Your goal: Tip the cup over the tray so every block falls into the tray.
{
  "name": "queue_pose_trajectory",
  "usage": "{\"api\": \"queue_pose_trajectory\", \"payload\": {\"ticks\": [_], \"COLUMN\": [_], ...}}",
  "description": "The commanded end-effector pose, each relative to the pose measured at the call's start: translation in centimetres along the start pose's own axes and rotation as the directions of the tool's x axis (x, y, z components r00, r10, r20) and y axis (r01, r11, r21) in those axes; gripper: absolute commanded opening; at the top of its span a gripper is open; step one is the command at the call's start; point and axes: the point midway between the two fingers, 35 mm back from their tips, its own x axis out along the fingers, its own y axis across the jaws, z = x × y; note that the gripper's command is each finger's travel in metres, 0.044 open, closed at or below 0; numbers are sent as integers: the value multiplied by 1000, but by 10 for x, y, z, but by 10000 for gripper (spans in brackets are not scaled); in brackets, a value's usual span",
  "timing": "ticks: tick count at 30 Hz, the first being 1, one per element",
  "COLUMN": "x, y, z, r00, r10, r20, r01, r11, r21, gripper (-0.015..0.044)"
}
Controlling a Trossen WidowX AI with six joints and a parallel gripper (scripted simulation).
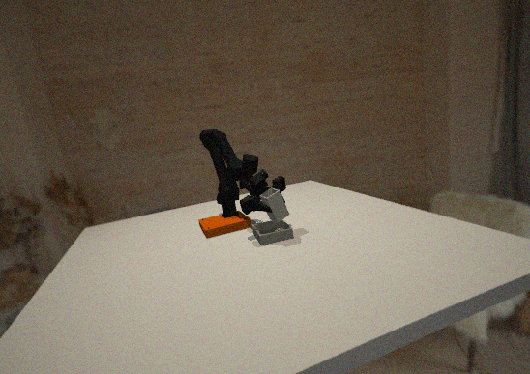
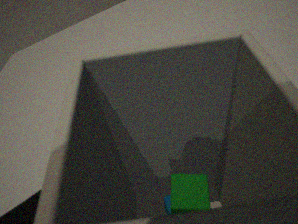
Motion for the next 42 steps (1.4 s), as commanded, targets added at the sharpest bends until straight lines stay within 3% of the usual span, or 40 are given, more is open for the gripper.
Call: {"api": "queue_pose_trajectory", "payload": {"ticks": [1,21,42], "x": [0,2,4], "y": [1,2,2], "z": [2,1,1], "r00": [1000,1000,1000], "r10": [5,5,5], "r20": [6,7,7], "r01": [-5,-7,-8], "r11": [996,867,557], "r21": [84,498,831], "gripper": [0,0,0]}}
